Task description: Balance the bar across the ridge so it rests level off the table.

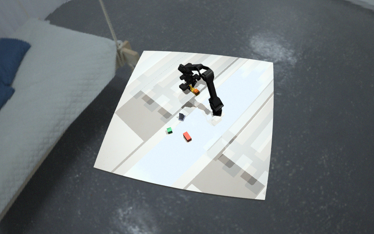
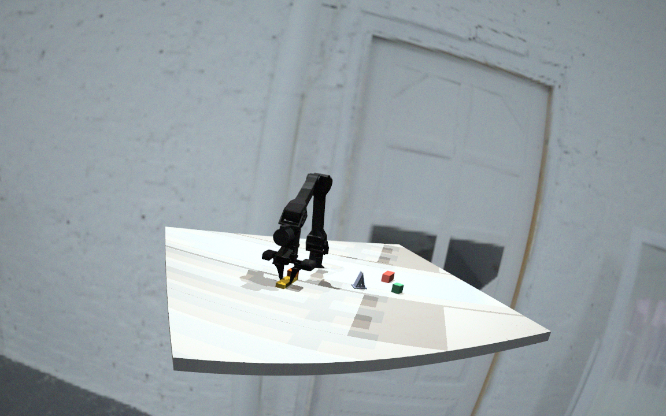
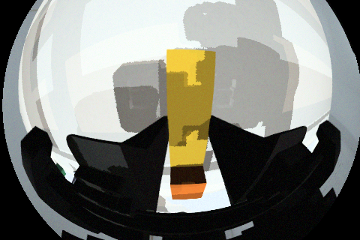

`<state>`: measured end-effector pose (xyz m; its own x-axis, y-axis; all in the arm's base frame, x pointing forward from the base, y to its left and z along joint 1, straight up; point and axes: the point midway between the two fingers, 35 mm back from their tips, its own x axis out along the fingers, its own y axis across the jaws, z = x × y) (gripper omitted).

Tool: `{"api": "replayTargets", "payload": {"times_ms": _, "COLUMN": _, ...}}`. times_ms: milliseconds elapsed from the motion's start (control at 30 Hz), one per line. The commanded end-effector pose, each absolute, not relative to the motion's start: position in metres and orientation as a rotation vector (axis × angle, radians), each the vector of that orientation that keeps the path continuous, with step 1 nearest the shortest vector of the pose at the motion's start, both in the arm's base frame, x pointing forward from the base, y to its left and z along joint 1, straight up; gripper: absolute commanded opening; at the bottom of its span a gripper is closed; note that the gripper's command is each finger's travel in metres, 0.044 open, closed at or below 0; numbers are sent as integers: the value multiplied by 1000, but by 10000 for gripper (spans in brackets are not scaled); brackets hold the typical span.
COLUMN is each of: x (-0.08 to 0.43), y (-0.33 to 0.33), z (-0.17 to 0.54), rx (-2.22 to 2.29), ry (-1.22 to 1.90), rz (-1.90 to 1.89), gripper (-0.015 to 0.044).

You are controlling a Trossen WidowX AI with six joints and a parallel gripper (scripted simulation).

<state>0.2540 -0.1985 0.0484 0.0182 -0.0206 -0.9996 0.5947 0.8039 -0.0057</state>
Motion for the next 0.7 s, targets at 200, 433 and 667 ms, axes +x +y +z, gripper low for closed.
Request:
{"api": "replayTargets", "payload": {"times_ms": 200, "x": 256, "y": -200, "z": 65, "rx": 487, "ry": 1488, "rz": -508, "gripper": 0}}
{"api": "replayTargets", "payload": {"times_ms": 433, "x": 258, "y": -201, "z": 83, "rx": 488, "ry": 1488, "rz": -508, "gripper": 0}}
{"api": "replayTargets", "payload": {"times_ms": 667, "x": 258, "y": -201, "z": 101, "rx": 489, "ry": 1487, "rz": -508, "gripper": 0}}
